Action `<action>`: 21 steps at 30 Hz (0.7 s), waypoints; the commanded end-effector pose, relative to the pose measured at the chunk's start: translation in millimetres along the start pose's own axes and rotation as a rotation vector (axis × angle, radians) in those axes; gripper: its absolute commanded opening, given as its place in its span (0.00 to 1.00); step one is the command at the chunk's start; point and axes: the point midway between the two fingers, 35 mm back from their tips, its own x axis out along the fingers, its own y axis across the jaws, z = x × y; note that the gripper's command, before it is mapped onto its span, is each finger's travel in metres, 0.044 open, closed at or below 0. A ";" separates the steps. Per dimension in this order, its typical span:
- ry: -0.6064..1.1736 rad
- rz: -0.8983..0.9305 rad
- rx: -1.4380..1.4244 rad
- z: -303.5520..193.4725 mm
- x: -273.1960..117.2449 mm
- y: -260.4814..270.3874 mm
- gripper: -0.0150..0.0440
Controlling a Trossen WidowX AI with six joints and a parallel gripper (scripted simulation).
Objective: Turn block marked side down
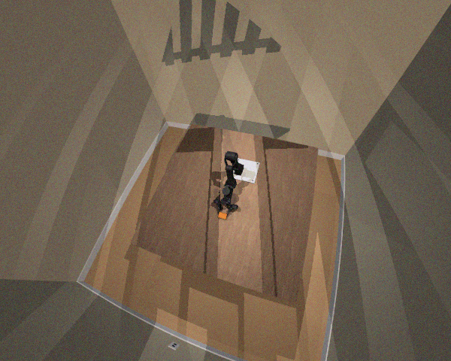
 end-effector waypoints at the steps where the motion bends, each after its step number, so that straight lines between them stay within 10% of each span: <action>1: -0.031 0.005 -0.005 -1.7 -6.1 0.6 0.25; 18: -0.055 0.005 -0.005 1.1 -7.7 0.6 0.25; 21: -0.055 0.005 -0.005 1.1 -7.7 0.6 0.39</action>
